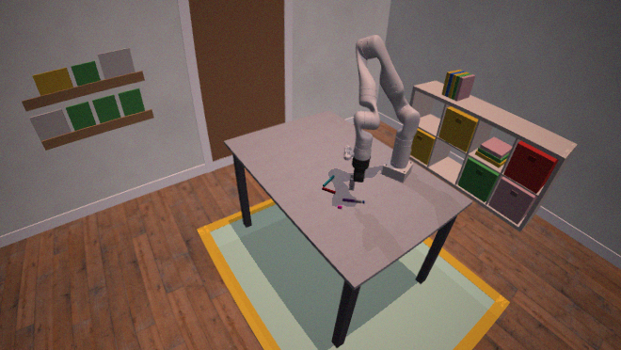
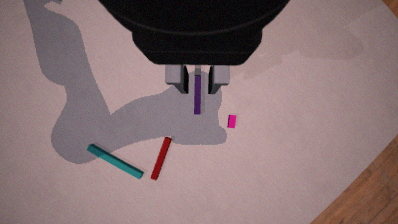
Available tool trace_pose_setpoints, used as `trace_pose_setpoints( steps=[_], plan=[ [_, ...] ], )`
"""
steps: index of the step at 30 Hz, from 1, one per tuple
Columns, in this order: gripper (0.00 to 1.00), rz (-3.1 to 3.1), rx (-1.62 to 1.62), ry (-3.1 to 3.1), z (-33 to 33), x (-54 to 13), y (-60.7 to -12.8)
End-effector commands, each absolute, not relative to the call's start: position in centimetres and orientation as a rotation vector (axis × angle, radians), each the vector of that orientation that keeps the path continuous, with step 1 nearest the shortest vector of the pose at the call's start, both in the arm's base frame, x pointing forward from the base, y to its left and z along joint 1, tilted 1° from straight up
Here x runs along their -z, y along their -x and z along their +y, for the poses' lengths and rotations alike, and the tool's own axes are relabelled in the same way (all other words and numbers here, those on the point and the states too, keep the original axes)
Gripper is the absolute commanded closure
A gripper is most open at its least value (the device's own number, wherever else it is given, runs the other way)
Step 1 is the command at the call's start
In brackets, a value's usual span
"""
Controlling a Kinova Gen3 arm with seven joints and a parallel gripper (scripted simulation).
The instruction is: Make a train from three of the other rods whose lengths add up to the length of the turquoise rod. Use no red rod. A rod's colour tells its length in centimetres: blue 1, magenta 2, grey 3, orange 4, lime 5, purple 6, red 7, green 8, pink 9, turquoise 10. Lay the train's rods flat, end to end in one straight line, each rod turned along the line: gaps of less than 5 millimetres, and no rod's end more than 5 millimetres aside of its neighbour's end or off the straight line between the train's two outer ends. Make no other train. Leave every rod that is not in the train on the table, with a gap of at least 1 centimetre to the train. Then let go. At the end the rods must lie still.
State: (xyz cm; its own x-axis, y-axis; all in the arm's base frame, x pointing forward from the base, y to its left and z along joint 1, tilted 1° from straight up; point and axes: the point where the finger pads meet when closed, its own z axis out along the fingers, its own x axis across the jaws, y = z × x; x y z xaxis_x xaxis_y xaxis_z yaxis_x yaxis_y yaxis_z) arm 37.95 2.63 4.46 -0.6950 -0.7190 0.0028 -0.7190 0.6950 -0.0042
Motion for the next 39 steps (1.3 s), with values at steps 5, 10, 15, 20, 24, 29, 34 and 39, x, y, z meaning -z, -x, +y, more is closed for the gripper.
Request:
trace_pose_setpoints(
  steps=[5, 10, 15, 20, 24, 29, 34, 39],
  plan=[
    [0.00, -2.900, -0.012, -1.224, 2.4, -5.2, -38.2],
    [0.00, -2.900, -0.012, -1.224, 2.4, -5.2, -38.2],
    [0.00, -2.900, -0.012, -1.224, 2.4, -5.2, -38.2],
    [0.00, -2.900, -0.012, -1.224, 2.4, -5.2, -38.2],
    [0.00, -2.901, -0.012, -1.224, 2.4, -5.2, -38.2],
    [0.00, -2.896, -0.018, -1.220, 2.2, -5.8, -38.2],
    [0.00, -2.893, -0.019, -1.219, 2.2, -6.7, -38.1],
    [0.00, -2.895, -0.018, -1.211, 2.0, -9.3, -38.0]
  ],
)
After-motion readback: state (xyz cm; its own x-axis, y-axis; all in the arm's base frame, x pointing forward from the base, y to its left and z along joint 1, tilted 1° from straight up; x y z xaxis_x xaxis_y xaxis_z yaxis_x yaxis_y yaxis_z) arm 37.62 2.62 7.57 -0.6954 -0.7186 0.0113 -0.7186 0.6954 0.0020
